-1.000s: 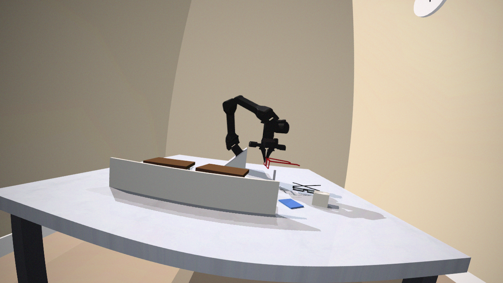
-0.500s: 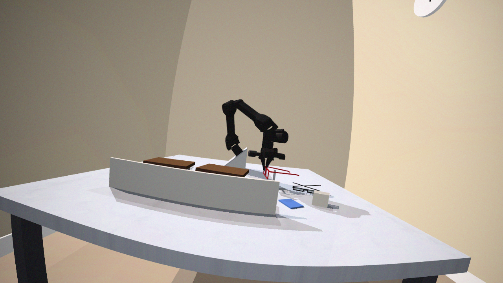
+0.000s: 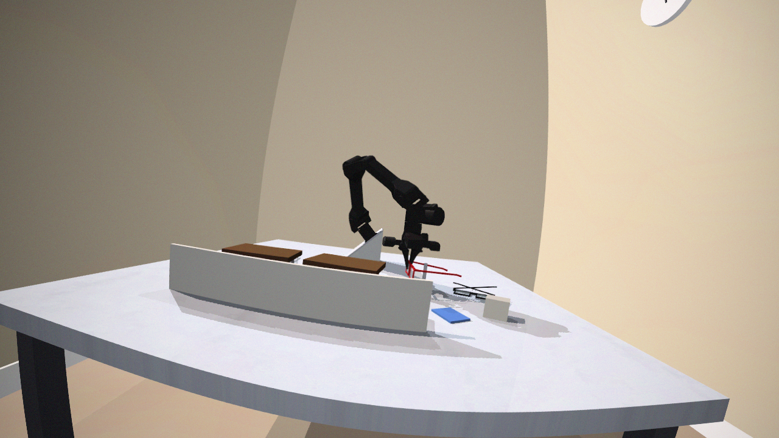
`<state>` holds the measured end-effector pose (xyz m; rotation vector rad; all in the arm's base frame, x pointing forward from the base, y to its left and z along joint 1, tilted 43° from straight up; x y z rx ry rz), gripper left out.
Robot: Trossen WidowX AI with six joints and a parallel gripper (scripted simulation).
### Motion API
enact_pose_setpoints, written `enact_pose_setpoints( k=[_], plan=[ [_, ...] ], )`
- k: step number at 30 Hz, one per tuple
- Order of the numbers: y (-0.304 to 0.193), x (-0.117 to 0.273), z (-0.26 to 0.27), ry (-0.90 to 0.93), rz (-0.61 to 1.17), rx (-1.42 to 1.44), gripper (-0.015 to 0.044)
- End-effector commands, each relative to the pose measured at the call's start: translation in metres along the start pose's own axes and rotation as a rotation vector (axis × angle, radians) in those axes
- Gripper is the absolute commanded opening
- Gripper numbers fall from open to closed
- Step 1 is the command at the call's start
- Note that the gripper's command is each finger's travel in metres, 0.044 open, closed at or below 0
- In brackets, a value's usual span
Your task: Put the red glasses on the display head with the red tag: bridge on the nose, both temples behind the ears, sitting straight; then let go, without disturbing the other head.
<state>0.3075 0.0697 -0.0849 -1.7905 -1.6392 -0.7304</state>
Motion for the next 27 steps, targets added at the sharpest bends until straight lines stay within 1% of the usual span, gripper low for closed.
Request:
enact_pose_setpoints(
  k=[1,27],
  plan=[
    [0.003,0.001,-0.001,0.000,-0.006,0.001,0.0000],
    [0.021,0.001,-0.013,0.000,-0.007,0.000,0.0000]
  ],
)
Point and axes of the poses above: the point midway between the two fingers, 35 mm back from their tips, its own x axis back along the fingers, its own z axis across the jaws, y = z × x, the point moved 4 cm from there along x, back along the fingers, and after that the axes turned 4 degrees about x, right-handed, at the moved point
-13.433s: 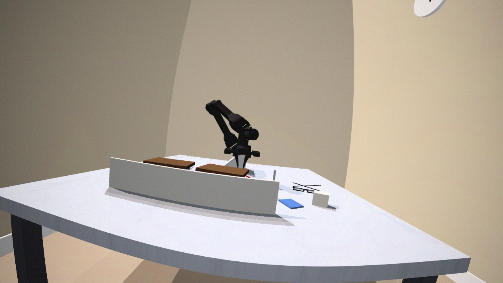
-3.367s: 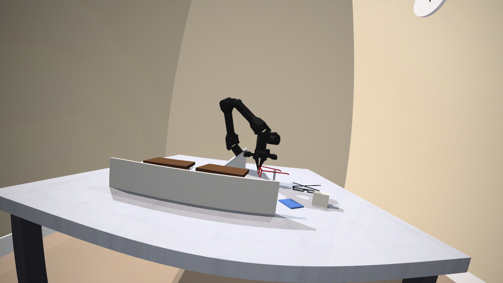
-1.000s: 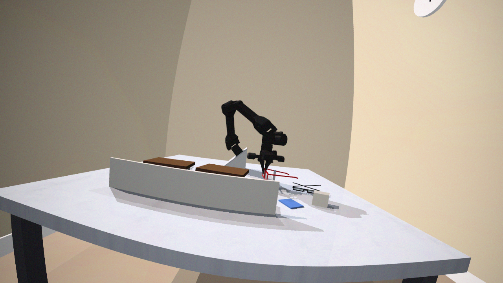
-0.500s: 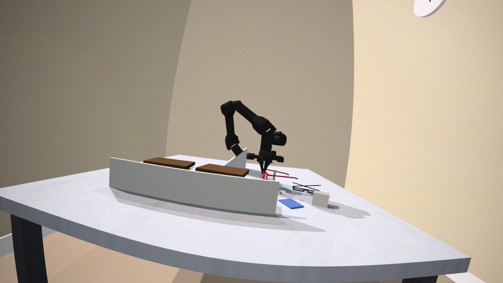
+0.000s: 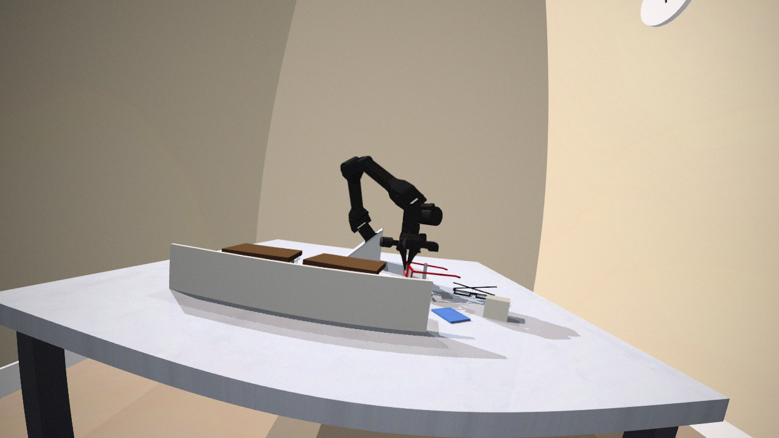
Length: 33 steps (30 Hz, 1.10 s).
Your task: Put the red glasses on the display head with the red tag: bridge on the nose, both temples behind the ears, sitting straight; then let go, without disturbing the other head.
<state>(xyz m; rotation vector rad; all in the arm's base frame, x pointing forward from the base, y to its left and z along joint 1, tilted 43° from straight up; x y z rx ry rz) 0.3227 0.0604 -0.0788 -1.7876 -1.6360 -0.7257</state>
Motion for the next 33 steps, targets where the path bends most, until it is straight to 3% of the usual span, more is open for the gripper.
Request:
enact_pose_setpoints(
  k=[1,33],
  plan=[
    [0.006,0.002,-0.002,-0.002,-0.009,-0.005,0.0000],
    [0.020,0.002,-0.007,-0.002,-0.010,-0.005,0.0000]
  ],
)
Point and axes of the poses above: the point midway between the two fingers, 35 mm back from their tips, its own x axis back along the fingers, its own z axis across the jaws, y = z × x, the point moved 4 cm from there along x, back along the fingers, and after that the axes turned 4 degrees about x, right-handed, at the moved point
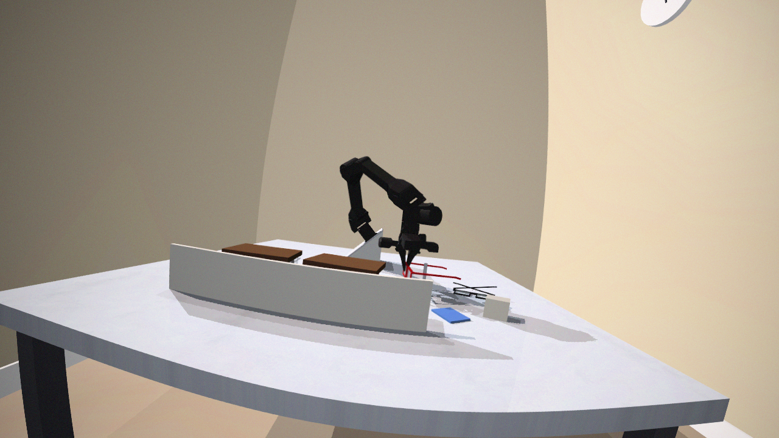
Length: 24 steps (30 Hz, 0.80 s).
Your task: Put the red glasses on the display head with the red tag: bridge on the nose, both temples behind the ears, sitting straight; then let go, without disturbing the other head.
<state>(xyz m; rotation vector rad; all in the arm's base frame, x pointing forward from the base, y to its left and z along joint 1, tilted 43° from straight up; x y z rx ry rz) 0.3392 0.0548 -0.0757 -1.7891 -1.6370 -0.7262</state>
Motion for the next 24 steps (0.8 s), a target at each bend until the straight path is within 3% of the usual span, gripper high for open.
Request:
enact_pose_setpoints(
  k=[1,24],
  plan=[
    [0.0038,0.0017,-0.0007,-0.001,-0.010,-0.004,0.0000],
    [0.0055,0.0018,-0.0010,-0.001,-0.010,-0.004,0.0000]
  ],
)
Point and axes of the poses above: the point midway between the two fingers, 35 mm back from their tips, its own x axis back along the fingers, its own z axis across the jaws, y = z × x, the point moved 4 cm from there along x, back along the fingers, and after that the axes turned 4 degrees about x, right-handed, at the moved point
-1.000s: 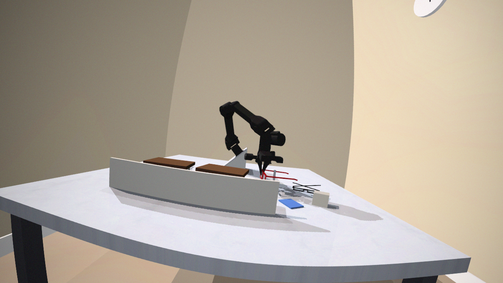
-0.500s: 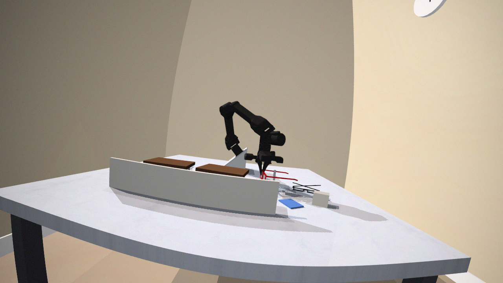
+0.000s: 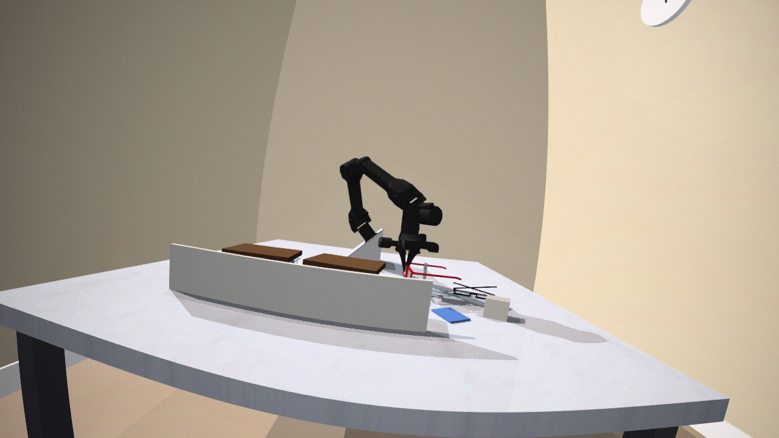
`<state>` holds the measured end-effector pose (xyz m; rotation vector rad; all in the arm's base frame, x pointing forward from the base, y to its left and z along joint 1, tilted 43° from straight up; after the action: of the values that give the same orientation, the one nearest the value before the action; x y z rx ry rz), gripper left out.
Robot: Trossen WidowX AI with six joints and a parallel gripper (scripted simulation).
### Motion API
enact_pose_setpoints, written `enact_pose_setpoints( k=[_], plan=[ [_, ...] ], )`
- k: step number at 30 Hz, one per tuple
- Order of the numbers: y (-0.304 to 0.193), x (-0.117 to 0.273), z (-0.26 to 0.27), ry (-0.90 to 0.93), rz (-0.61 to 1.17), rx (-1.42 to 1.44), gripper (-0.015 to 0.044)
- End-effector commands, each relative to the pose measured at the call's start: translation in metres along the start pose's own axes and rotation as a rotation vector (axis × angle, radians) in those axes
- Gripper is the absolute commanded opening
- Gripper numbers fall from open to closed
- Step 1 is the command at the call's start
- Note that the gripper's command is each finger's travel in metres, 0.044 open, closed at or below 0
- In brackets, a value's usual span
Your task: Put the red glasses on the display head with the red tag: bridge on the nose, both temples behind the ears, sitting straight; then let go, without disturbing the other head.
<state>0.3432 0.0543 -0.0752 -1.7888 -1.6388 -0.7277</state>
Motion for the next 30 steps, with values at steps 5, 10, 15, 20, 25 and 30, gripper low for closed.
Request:
enact_pose_setpoints(
  k=[5,10,15,20,25,30],
  plan=[
    [-0.0008,0.0013,0.0001,-0.001,-0.008,-0.003,0.0000],
    [-0.0011,0.0013,0.0001,-0.001,-0.008,-0.003,0.0000],
    [-0.0023,0.0013,0.0002,-0.001,-0.008,-0.003,0.0000],
    [-0.0049,0.0013,0.0005,-0.001,-0.008,-0.003,0.0000],
    [-0.0075,0.0013,0.0008,-0.001,-0.008,-0.003,0.0000],
    [-0.0086,0.0088,0.0013,0.000,-0.008,-0.002,0.0000]
  ],
)
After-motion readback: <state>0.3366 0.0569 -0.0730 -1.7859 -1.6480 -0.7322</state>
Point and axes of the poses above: the point midway between the two fingers, 35 mm back from their tips, its own x axis back along the fingers, its own z axis across the jaws, y = z × x, the point moved 4 cm from there along x, back along the fingers, and after that the axes turned 4 degrees about x, right-handed, at the moved point
